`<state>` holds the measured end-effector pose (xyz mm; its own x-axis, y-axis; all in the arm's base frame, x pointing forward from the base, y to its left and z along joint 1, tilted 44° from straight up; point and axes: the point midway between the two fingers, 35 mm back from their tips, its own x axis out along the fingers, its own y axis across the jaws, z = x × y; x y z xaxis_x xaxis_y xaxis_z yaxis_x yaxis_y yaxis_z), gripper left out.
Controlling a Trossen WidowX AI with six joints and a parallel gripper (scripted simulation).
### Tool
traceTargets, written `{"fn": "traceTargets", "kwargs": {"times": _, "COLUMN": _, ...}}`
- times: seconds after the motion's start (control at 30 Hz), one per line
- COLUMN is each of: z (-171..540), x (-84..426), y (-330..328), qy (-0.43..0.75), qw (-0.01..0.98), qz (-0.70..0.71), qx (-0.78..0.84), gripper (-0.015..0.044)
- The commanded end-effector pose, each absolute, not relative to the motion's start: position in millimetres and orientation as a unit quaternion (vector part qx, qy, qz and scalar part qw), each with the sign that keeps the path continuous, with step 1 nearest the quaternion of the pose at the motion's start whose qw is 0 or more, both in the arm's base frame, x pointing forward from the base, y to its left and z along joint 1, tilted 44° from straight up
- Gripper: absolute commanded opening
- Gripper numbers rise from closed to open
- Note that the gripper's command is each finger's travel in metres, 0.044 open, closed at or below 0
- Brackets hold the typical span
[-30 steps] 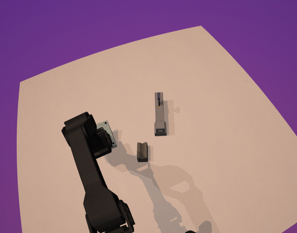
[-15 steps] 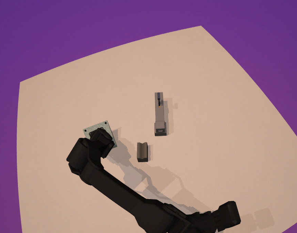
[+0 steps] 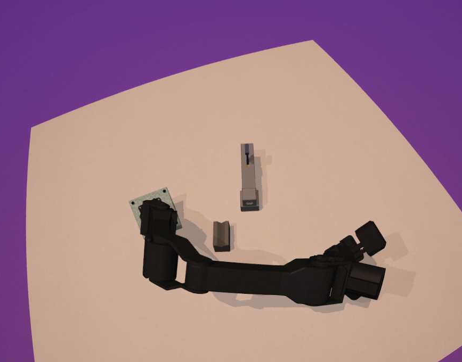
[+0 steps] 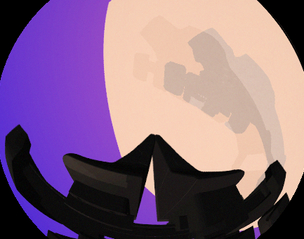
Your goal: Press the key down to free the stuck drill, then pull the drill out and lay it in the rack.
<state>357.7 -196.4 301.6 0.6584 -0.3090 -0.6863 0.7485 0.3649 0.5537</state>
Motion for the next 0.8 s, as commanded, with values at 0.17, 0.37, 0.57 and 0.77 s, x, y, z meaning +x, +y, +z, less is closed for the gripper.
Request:
{"fn": "traceTargets", "kwargs": {"times": 0.17, "z": 200, "x": 388, "y": -96, "qy": 0.418, "qw": 0.739, "qz": -0.354, "qx": 0.393, "gripper": 0.0000}}
{"fn": "traceTargets", "kwargs": {"times": 0.37, "z": 146, "x": 377, "y": -30, "qy": 0.515, "qw": 0.712, "qz": -0.378, "qx": 0.292, "gripper": 0.0000}}
{"fn": "traceTargets", "kwargs": {"times": 0.57, "z": 101, "x": 346, "y": 33, "qy": 0.584, "qw": 0.694, "qz": -0.399, "qx": 0.135, "gripper": 0.0000}}
{"fn": "traceTargets", "kwargs": {"times": 0.77, "z": 71, "x": 303, "y": 89, "qy": 0.598, "qw": 0.689, "qz": -0.402, "qx": -0.077, "gripper": 0.0000}}
